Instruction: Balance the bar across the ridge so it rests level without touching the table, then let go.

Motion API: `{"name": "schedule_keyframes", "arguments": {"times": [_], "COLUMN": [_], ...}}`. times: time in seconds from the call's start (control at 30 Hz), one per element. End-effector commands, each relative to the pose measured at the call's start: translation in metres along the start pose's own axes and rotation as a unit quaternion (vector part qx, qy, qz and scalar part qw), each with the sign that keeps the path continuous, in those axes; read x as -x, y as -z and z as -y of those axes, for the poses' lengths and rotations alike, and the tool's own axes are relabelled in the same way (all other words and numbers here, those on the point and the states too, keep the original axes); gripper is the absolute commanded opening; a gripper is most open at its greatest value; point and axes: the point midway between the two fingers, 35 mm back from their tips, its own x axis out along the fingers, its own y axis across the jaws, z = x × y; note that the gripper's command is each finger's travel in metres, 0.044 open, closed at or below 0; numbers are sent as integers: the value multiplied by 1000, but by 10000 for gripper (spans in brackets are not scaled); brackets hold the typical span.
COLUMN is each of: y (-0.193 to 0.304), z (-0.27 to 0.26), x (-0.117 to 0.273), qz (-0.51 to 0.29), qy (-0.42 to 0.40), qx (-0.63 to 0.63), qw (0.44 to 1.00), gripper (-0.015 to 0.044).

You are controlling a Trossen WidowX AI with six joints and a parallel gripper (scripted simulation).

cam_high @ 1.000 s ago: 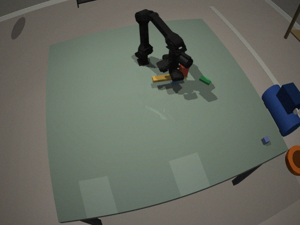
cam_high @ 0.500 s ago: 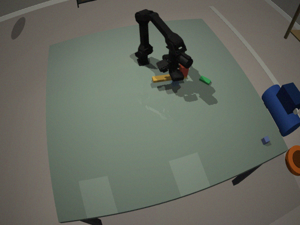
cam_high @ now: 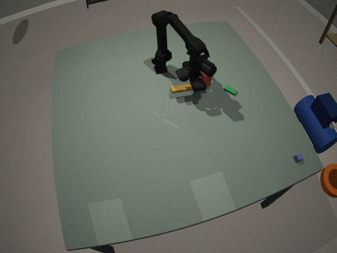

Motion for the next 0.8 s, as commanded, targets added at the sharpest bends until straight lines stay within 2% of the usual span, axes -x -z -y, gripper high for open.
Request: {"name": "schedule_keyframes", "arguments": {"times": [0.0, 0.77], "y": [0, 0], "z": [0, 0], "x": [-3, -1], "qz": [0, 0], "qy": [0, 0], "qx": [0, 0], "qw": [1000, 1000], "gripper": [0, 0]}}
